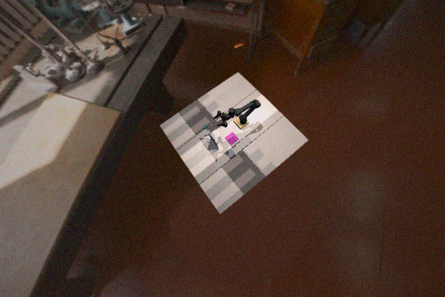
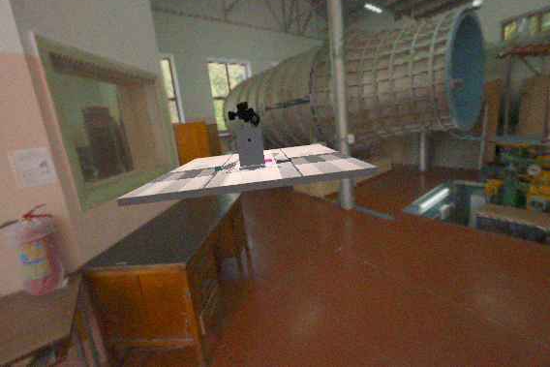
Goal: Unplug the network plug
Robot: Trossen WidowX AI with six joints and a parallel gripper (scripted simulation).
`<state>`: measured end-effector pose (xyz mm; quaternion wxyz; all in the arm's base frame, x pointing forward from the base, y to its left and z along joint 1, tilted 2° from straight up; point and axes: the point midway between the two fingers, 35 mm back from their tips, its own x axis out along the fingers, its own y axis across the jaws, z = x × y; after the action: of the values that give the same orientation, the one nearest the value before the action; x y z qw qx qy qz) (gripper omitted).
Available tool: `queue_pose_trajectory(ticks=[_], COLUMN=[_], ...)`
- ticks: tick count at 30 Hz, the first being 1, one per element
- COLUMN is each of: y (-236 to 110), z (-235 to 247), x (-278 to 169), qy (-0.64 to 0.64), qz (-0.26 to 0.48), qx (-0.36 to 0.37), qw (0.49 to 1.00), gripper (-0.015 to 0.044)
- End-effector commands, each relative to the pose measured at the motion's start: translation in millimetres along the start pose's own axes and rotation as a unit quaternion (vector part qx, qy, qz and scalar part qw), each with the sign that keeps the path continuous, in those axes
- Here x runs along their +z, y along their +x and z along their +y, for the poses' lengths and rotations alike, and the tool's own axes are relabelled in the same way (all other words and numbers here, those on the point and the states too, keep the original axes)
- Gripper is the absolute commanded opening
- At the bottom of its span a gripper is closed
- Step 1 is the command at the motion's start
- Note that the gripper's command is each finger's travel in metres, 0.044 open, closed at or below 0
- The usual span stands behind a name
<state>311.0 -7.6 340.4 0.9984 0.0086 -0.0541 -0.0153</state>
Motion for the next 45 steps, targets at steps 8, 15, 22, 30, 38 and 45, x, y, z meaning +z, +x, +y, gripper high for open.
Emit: queue_pose_trajectory(ticks=[8,15,22,30,38,45], y=[0.9,-2.6,-10.9,-25.9,-46.2,-65.8], z=[6.1,12.6,19.3,27.3,35.2,42.2], x=[-31.1,-64.3,-96.5,-131.4,-163.2,-185.7], qy=[0.113,0.233,0.350,0.477,0.593,0.675], qz=[0.014,0.037,0.066,0.107,0.151,0.189], qx=[0.029,0.057,0.079,0.096,0.101,0.099], qw=[0.993,0.970,0.931,0.867,0.784,0.706], gripper=[0.0190,0.0156,0.0156,0.0156,0.0156,0.0156])
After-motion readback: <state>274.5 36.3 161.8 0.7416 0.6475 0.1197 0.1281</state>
